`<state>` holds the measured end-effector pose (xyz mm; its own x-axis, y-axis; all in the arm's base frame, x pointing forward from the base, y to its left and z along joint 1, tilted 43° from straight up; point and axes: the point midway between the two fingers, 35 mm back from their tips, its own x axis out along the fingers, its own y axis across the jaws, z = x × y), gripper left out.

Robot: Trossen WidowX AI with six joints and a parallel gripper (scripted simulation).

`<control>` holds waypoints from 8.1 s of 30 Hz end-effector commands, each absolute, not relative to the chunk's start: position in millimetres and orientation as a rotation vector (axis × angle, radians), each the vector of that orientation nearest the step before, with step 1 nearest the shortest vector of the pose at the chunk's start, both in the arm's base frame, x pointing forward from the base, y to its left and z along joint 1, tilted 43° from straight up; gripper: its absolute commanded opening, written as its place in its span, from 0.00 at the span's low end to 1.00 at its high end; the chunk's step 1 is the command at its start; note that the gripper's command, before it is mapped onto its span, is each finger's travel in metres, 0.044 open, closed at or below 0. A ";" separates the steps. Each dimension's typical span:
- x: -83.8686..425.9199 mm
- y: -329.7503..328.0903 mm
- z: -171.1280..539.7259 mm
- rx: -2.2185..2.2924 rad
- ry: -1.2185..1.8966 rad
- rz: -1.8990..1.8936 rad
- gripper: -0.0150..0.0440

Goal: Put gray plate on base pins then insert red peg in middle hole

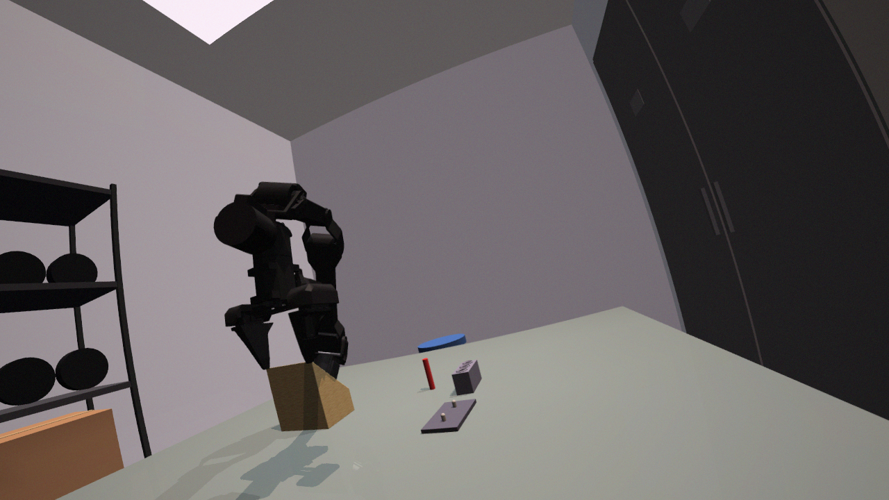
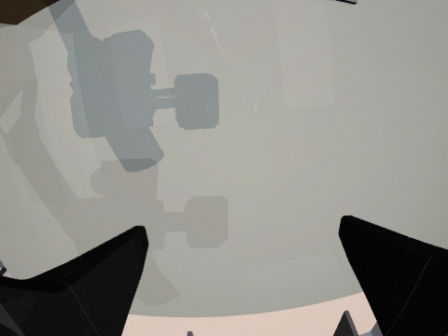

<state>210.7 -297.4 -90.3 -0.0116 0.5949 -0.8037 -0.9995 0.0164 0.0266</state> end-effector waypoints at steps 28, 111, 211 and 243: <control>340.0 16.8 134.9 -0.661 0.629 1.480 1.00; 341.3 108.4 38.7 -0.658 0.624 1.480 0.25; 345.4 -44.2 -29.5 -0.621 0.673 1.453 0.25; 343.6 -36.5 -49.1 -0.619 0.674 1.452 0.25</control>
<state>344.9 -41.0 -43.8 0.0074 0.6713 -0.7412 -0.9995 0.0268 0.0143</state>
